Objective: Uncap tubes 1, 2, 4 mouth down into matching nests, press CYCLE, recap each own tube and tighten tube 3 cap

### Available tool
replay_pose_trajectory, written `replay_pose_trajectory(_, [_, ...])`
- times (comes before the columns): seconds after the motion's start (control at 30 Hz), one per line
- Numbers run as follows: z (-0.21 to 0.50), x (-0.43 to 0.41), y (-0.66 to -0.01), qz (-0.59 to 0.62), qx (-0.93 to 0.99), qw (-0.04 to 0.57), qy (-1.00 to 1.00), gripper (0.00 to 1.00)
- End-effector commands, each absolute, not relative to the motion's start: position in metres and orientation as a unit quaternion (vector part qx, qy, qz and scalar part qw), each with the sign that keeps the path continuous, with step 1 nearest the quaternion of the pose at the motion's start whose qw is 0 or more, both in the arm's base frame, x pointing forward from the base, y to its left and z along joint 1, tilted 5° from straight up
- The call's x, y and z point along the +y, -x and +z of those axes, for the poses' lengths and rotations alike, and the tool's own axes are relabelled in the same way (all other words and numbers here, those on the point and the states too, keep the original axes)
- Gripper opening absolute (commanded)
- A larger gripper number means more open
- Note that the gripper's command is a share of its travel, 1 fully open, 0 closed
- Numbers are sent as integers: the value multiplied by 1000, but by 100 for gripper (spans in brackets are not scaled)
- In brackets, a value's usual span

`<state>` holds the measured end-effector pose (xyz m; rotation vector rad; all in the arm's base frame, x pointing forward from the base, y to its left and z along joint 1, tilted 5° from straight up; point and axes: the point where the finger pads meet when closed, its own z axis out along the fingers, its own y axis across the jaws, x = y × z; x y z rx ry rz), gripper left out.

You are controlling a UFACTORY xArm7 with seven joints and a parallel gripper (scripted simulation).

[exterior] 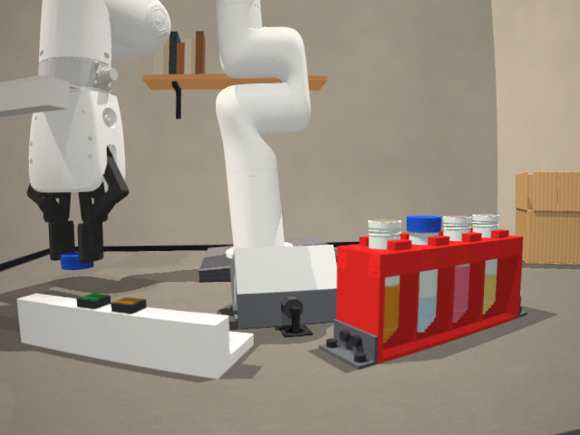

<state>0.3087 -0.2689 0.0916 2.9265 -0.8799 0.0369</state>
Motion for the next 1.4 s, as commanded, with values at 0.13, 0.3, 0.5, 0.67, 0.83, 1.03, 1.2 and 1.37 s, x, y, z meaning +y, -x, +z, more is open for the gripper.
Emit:
replay_pose_trajectory(0.13, [49,-275,-314,16,-287,41,-957,0])
replay_pose_trajectory(0.3, [42,-275,-315,16,-287,41,-957,0])
replay_pose_trajectory(0.5, [41,-275,-315,16,-287,41,-957,0])
replay_pose_trajectory(0.67, [41,-275,-315,16,-287,41,-957,0])
replay_pose_trajectory(0.83, [41,-275,-314,16,-287,41,-957,0])
replay_pose_trajectory(1.03, [41,-275,-314,16,-287,41,-957,0])
replay_pose_trajectory(1.2, [41,-275,-314,16,-287,41,-957,0])
replay_pose_trajectory(1.37, [40,-275,-313,16,-287,41,-957,0])
